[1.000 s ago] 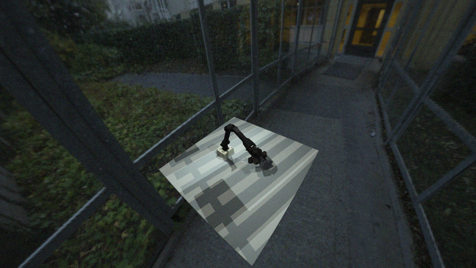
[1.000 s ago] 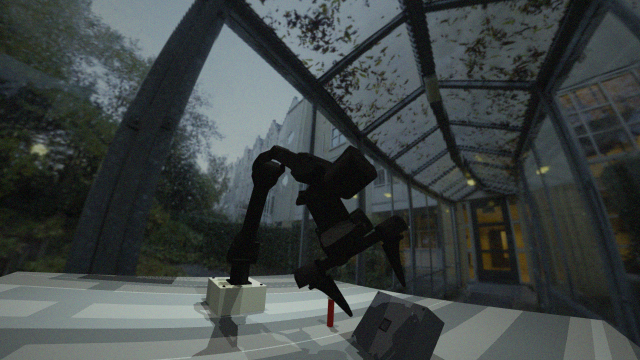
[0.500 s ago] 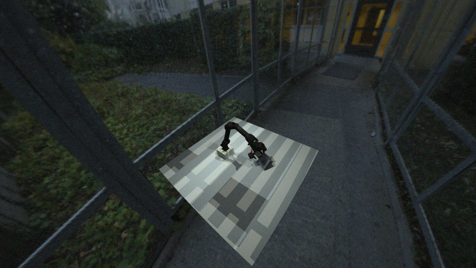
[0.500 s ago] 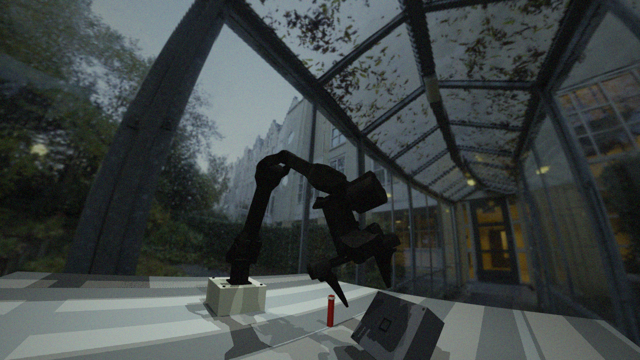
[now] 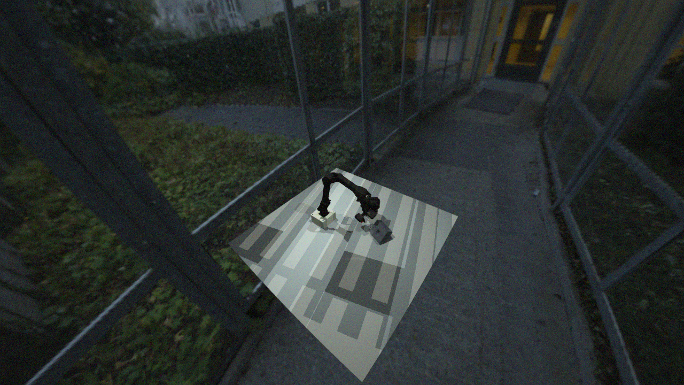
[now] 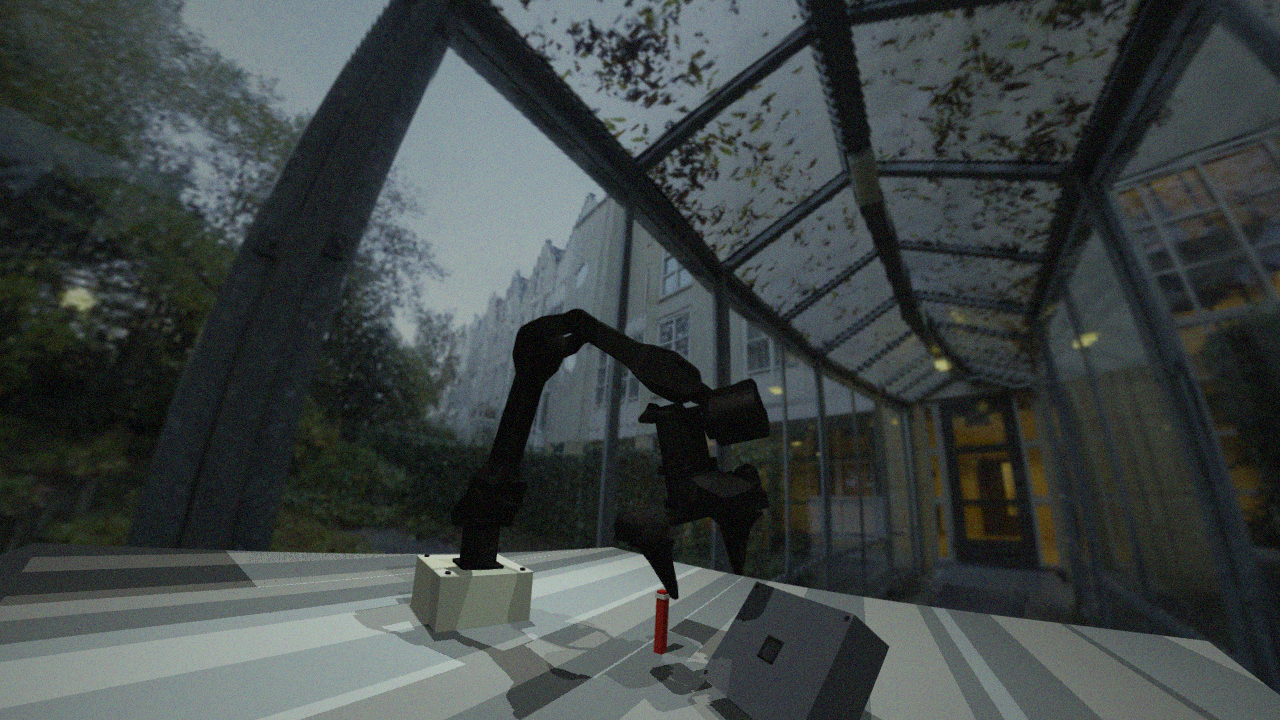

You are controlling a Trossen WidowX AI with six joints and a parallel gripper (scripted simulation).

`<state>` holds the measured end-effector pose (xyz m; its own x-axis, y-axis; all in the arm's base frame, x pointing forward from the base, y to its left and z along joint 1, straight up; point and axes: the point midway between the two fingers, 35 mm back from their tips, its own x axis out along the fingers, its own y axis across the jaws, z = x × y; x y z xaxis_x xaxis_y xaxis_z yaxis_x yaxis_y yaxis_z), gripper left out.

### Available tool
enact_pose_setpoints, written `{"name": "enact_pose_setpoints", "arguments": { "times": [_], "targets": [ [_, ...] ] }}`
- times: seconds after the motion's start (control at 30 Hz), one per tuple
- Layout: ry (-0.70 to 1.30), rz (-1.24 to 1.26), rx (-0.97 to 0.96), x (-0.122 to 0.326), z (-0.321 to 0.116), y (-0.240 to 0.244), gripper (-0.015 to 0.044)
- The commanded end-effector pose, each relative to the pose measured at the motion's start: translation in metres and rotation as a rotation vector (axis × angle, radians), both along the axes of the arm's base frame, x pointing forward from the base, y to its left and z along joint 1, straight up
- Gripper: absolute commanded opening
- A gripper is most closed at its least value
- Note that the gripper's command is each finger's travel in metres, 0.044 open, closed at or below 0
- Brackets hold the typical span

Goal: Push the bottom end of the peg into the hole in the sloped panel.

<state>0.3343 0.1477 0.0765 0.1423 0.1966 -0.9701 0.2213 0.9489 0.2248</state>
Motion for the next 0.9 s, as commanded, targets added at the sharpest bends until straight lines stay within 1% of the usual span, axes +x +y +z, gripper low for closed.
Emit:
{"name": "enact_pose_setpoints", "arguments": {
  "times": [0.0,0.5,0.87],
  "targets": [
    [0.009,0.076,-0.041,-0.016,0.0,0.006,0.044],
    [0.067,0.428,-0.209,-0.081,-0.007,0.021,0.044],
    [0.069,0.444,-0.217,-0.084,-0.015,0.022,0.044]
  ]
}}
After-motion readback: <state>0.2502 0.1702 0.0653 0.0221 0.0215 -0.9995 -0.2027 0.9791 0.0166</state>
